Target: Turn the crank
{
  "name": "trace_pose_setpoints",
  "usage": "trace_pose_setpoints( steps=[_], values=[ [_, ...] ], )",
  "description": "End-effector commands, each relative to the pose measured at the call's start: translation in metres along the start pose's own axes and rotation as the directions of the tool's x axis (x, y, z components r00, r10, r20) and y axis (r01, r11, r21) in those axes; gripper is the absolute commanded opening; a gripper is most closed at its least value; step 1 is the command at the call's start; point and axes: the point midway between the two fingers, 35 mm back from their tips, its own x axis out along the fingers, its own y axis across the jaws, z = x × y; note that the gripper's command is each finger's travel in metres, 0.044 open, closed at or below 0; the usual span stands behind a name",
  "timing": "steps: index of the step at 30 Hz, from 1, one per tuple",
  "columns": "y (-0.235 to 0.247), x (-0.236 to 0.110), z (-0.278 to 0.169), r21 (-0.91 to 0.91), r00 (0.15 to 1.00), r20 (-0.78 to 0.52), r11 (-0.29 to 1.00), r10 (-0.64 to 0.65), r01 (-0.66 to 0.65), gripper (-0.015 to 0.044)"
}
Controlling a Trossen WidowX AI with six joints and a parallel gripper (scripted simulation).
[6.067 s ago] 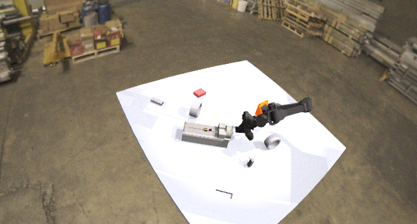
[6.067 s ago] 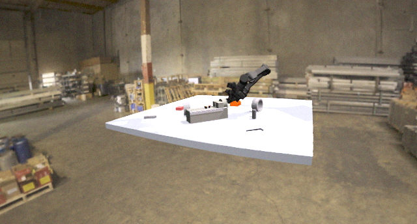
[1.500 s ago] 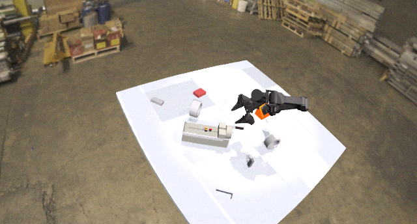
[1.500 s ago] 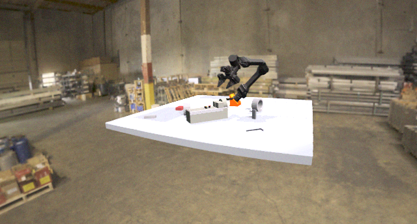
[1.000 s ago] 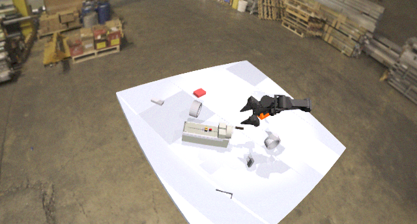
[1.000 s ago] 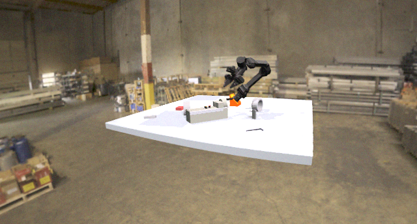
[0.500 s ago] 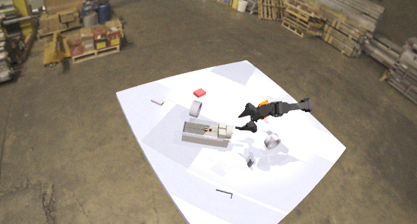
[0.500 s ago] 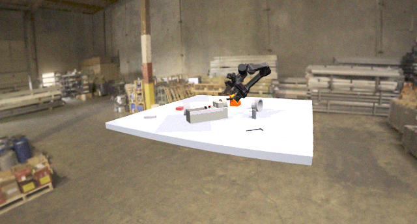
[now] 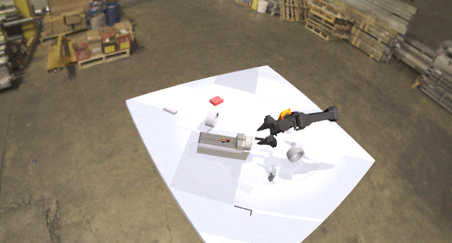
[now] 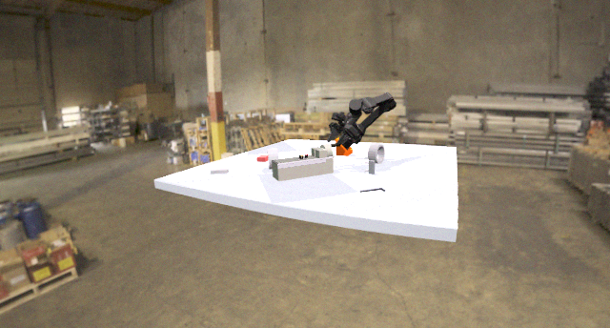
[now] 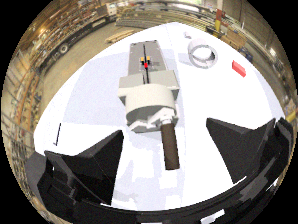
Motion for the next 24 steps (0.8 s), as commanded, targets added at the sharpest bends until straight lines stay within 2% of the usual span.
trace_pose_setpoints(
  steps=[1, 20, 24],
  values=[
    [-0.002, 0.006, -0.006, 0.004, 1.000, -0.001, 1.000, -0.005, 0.005, 0.0440],
    [-0.002, 0.024, -0.027, 0.005, 1.000, -0.001, 1.000, -0.002, 0.002, 0.0440],
    [-0.002, 0.024, -0.027, 0.005, 1.000, -0.001, 1.000, -0.002, 0.002, 0.0335]
  ],
)
